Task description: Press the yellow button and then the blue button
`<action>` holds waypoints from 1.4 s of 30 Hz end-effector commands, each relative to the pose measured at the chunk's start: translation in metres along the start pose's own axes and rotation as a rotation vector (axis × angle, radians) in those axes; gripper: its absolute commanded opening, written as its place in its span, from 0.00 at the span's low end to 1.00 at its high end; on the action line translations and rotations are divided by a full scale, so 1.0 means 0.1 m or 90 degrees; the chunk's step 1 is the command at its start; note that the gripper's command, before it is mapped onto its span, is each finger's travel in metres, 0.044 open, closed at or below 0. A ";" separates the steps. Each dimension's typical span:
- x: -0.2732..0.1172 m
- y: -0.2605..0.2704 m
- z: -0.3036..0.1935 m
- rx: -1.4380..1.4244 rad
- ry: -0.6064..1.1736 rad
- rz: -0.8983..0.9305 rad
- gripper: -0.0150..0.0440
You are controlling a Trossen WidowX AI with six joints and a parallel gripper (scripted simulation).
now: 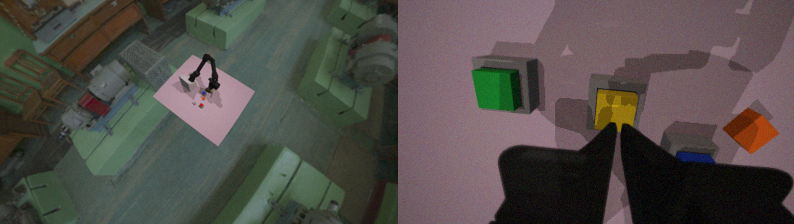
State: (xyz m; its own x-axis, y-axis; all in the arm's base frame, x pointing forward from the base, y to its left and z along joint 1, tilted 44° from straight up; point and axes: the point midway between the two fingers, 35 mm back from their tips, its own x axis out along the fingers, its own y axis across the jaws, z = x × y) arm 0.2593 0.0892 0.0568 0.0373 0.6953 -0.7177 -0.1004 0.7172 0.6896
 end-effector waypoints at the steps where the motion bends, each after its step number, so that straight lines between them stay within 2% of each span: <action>1: 0.04 0.00 0.00 0.002 0.000 0.002 0.29; 19: 0.33 0.01 0.00 0.002 0.000 0.003 0.29; 37: 0.34 0.01 0.00 0.002 0.000 0.003 0.29; 42: 0.00 0.00 0.00 0.002 0.000 0.002 0.29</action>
State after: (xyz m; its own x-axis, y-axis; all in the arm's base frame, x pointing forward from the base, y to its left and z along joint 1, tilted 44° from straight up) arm 0.2565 0.0999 0.0445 0.0218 0.6960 -0.7177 -0.0895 0.7164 0.6920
